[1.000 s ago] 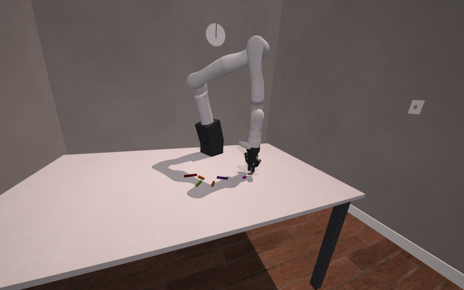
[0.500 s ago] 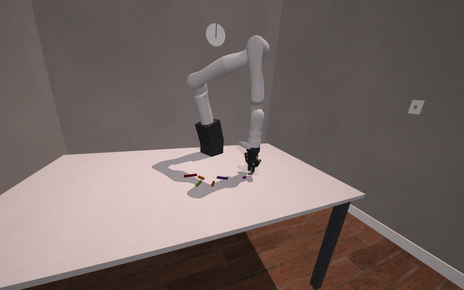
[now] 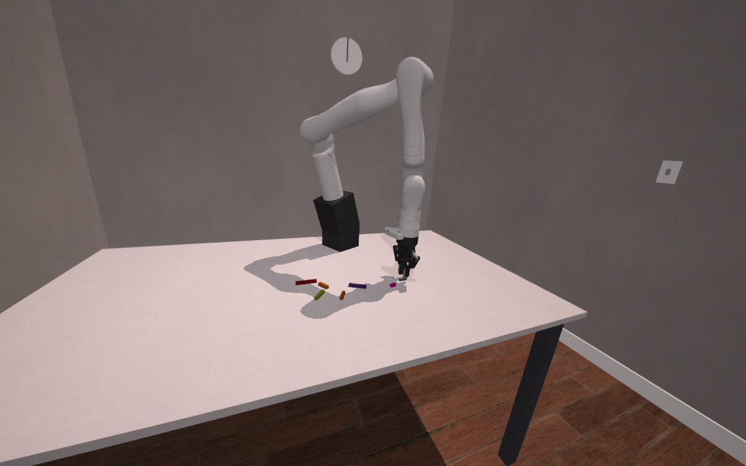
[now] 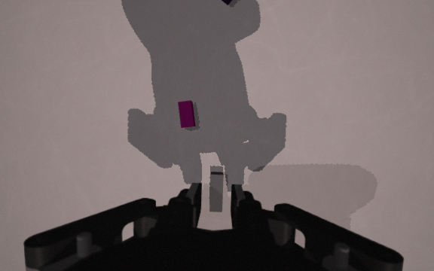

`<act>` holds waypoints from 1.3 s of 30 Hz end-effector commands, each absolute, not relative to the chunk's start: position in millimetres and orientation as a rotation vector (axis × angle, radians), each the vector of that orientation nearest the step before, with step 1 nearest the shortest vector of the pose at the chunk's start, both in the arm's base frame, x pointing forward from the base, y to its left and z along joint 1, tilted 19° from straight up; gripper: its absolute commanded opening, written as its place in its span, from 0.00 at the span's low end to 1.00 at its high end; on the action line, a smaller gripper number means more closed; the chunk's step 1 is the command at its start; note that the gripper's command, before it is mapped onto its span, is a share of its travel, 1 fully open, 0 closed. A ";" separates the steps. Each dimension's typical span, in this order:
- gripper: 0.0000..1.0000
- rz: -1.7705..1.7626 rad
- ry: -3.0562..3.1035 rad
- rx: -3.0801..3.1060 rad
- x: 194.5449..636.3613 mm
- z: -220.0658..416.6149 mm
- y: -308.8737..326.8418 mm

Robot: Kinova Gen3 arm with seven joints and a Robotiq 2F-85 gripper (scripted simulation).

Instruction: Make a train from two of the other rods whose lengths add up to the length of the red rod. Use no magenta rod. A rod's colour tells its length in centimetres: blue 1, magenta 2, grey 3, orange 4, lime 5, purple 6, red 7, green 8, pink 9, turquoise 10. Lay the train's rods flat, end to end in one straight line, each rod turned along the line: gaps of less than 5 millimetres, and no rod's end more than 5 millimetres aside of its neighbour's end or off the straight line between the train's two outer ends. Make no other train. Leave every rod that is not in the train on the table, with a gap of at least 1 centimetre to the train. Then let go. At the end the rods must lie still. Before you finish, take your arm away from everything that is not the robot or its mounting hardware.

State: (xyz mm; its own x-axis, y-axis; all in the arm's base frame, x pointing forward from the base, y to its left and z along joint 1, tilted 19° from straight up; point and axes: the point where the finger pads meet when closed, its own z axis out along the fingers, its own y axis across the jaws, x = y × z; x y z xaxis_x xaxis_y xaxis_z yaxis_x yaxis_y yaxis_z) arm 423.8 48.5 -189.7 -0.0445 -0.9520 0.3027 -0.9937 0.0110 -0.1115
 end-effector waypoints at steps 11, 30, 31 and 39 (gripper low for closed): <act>0.24 0.444 -2.129 2.069 424.4 -189.1 49.1; 0.24 0.444 -2.129 2.069 424.4 -189.1 49.1; 0.24 0.444 -2.129 2.069 424.4 -189.1 49.1; 0.24 0.444 -2.129 2.069 424.7 -192.4 48.0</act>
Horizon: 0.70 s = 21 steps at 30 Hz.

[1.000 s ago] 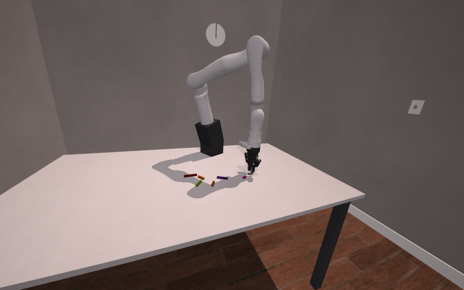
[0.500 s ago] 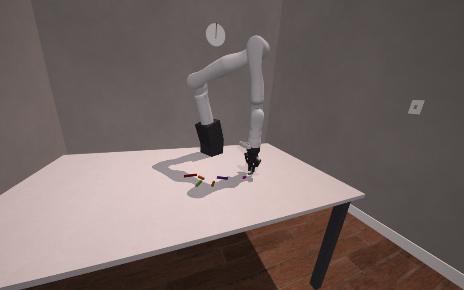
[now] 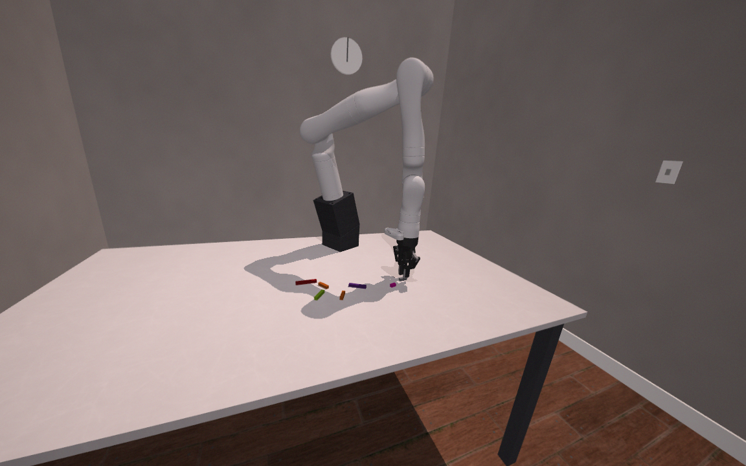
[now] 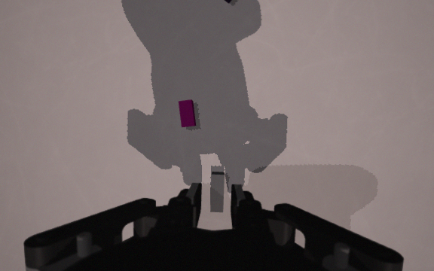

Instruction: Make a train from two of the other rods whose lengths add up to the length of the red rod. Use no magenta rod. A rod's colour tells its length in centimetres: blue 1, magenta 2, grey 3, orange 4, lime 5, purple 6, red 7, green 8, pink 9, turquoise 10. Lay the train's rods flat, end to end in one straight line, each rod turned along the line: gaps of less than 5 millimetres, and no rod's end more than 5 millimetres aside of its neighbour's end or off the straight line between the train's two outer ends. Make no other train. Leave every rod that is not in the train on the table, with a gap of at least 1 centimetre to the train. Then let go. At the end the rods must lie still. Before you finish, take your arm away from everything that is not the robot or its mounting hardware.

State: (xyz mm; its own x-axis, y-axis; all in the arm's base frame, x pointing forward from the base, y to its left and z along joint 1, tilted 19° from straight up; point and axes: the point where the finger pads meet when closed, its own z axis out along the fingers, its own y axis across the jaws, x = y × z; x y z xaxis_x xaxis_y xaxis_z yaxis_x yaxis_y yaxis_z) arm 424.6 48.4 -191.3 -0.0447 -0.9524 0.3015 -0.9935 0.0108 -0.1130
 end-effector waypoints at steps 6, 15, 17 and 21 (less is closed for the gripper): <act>0.24 0.444 -2.129 2.069 425.1 -196.0 46.9; 0.24 0.444 -2.129 2.069 425.9 -203.6 44.4; 0.24 0.444 -2.129 2.069 426.0 -204.4 44.2; 0.24 0.444 -2.129 2.069 426.1 -204.9 44.0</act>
